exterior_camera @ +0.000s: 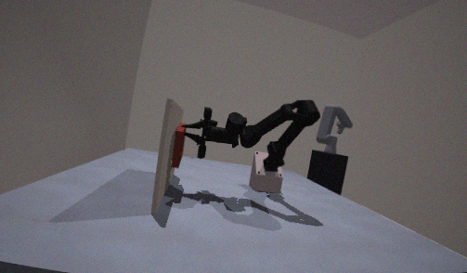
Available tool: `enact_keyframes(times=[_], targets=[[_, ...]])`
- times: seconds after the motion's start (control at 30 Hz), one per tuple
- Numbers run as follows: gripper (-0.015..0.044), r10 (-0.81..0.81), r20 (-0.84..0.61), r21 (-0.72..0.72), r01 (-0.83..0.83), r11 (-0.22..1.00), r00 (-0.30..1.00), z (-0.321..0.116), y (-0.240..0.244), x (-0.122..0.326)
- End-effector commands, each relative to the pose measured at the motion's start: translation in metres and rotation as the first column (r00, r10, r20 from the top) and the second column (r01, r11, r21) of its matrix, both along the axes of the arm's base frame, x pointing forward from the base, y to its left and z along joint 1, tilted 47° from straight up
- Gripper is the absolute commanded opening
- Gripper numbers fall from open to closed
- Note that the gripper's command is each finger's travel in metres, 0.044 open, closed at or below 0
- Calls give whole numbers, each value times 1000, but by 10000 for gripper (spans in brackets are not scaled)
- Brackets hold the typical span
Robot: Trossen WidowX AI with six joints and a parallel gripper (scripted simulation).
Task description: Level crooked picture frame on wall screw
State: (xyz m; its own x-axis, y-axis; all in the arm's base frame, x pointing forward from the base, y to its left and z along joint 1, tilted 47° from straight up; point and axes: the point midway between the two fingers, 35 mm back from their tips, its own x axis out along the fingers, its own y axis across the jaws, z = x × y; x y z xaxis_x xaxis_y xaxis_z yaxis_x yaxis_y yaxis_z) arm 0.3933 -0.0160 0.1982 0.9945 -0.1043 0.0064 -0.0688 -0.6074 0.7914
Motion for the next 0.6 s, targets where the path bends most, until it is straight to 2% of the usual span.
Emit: enact_keyframes(times=[0.0, 0.57], targets=[[0, -8, 5, 2, 8, 1000, 1000, 0, -2, 0], [0, -8, 5, 2, 8, 1000, 1000, -3, -7, 0]])
